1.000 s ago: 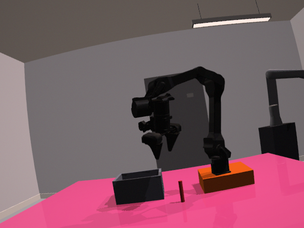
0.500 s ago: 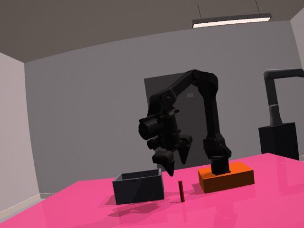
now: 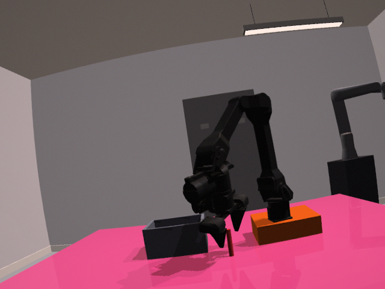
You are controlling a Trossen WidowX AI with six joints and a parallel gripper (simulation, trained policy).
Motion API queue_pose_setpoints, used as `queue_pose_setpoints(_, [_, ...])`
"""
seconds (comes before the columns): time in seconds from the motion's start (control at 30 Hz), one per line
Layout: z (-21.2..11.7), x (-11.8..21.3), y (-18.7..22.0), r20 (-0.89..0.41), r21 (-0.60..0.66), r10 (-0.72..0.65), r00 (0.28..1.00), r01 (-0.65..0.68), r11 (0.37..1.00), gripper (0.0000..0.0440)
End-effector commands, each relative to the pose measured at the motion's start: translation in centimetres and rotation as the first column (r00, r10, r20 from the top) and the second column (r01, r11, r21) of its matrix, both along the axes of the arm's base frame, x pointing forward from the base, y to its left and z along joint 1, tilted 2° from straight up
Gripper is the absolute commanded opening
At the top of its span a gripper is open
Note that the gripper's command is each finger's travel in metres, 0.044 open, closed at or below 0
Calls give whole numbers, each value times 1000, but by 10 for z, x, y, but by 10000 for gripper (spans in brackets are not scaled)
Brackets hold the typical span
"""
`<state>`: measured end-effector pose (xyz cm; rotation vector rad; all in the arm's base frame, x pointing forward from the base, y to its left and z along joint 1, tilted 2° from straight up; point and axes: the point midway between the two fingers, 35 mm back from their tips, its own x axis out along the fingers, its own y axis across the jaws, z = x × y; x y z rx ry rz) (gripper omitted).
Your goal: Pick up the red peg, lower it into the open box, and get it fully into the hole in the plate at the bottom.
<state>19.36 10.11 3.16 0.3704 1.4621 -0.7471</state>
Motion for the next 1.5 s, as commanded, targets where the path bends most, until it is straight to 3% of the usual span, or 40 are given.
queue_pose_setpoints(0.0, [-15,1,-1,17,-4,2,1000,-2,1000,440])
queue_pose_setpoints(0.13, [-26,0,-3,13,-4,10,1000,-10,1000,394])
queue_pose_setpoints(0.63, [-44,-5,-7,-52,-23,-13,999,12,1000,8])
queue_pose_setpoints(1.17, [19,25,-32,55,-117,-6,998,12,993,0])
queue_pose_setpoints(1.47, [60,47,-51,135,-143,-57,989,77,987,0])
